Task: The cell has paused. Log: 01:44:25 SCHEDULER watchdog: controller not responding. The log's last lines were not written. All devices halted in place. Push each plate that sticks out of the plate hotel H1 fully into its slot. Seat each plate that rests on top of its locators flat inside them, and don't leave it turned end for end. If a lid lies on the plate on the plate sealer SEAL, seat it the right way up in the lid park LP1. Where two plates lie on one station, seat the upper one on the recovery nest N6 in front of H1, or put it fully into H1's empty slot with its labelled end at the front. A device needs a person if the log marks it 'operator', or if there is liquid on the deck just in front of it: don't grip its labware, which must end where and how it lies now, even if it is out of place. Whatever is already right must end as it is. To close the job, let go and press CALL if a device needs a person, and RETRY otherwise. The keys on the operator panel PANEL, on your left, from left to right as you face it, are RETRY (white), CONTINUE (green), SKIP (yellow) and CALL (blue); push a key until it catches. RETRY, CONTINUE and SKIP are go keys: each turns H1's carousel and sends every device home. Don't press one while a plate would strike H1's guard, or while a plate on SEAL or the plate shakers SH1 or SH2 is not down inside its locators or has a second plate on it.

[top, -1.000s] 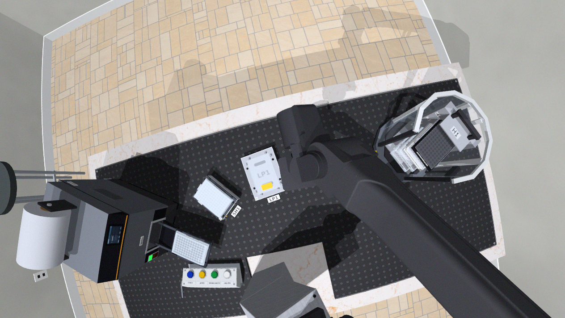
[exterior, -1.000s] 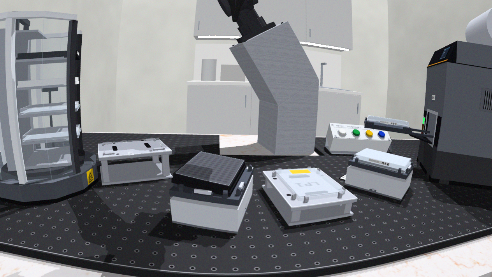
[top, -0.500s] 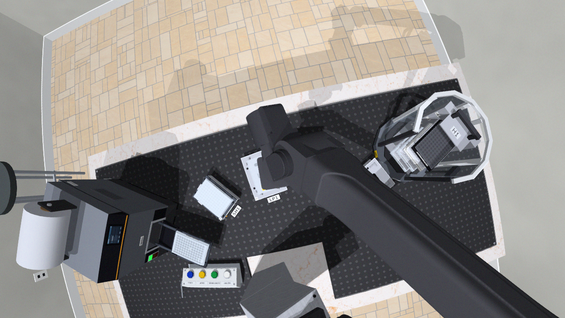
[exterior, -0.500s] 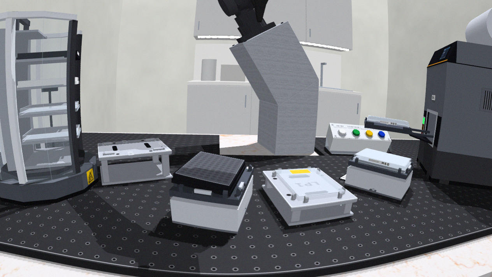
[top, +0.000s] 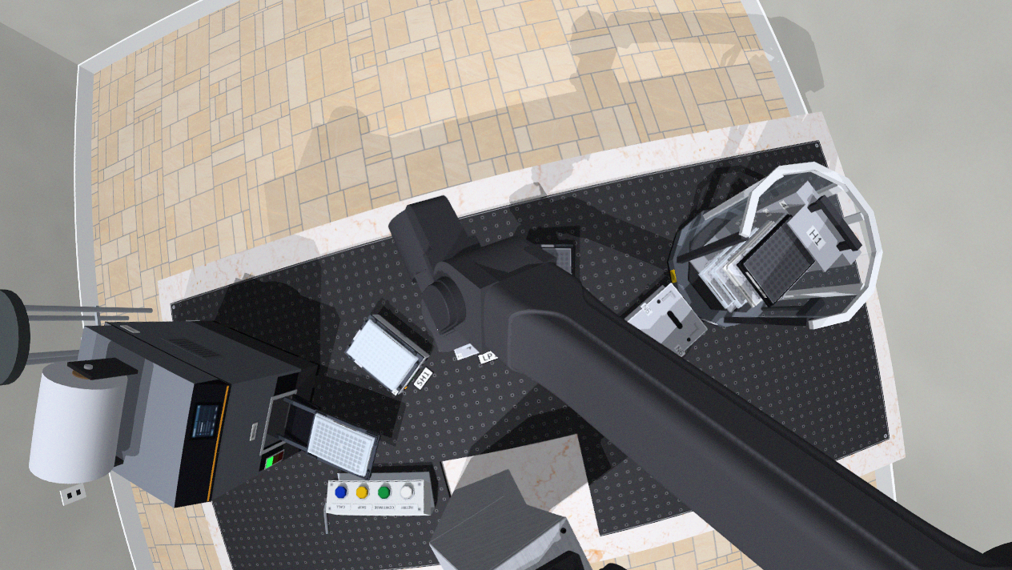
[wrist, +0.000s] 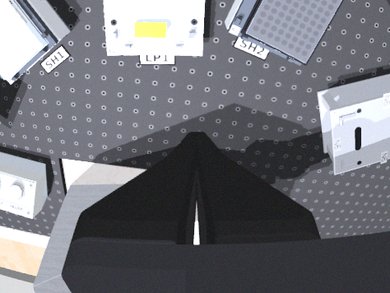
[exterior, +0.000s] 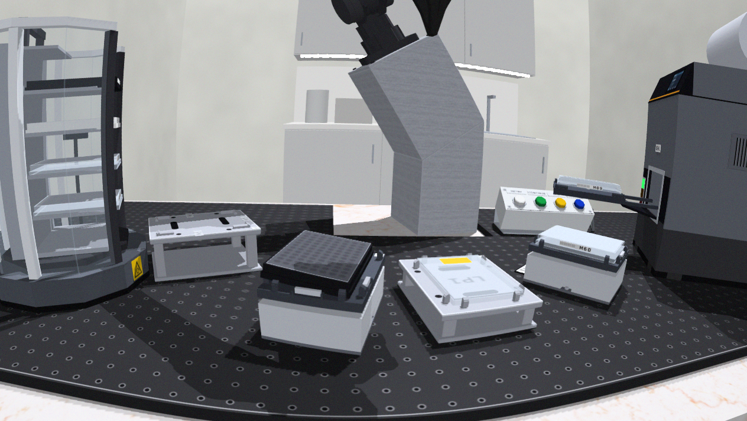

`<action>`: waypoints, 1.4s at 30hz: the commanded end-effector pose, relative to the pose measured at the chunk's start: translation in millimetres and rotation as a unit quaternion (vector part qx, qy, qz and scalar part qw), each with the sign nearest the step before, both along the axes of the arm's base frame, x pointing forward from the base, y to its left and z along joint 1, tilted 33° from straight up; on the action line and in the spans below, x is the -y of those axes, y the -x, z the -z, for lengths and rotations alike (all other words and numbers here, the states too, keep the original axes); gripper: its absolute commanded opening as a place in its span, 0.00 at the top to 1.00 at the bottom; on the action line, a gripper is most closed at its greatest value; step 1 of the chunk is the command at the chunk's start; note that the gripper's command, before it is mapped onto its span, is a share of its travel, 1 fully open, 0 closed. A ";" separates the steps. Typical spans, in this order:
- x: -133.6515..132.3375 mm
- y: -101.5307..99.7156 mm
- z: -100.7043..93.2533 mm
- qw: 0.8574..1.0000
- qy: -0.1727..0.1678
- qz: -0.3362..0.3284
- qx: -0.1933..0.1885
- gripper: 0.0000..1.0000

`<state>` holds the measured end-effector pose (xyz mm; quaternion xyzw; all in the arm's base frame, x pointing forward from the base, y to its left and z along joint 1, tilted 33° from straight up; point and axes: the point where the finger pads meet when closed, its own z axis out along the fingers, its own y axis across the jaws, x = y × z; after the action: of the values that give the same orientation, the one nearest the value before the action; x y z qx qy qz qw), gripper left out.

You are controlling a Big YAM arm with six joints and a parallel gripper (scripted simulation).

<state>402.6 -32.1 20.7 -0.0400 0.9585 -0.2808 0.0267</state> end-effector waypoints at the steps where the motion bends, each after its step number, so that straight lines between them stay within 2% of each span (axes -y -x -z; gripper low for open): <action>1: -22.5 -19.0 -1.7 0.997 0.004 -0.077 -0.026 1.00; 8: -43.4 -18.2 11.7 0.998 0.002 -0.068 -0.020 1.00; 11: -46.3 -18.7 11.4 0.998 0.002 -0.068 -0.018 1.00; 38: -119.0 -12.9 60.1 0.997 0.001 -0.068 -0.026 1.00; 42: -130.5 -9.4 67.8 0.989 0.006 -0.133 -0.063 1.00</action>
<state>398.0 74.6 -49.1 -0.1405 0.9487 -0.2832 -0.0040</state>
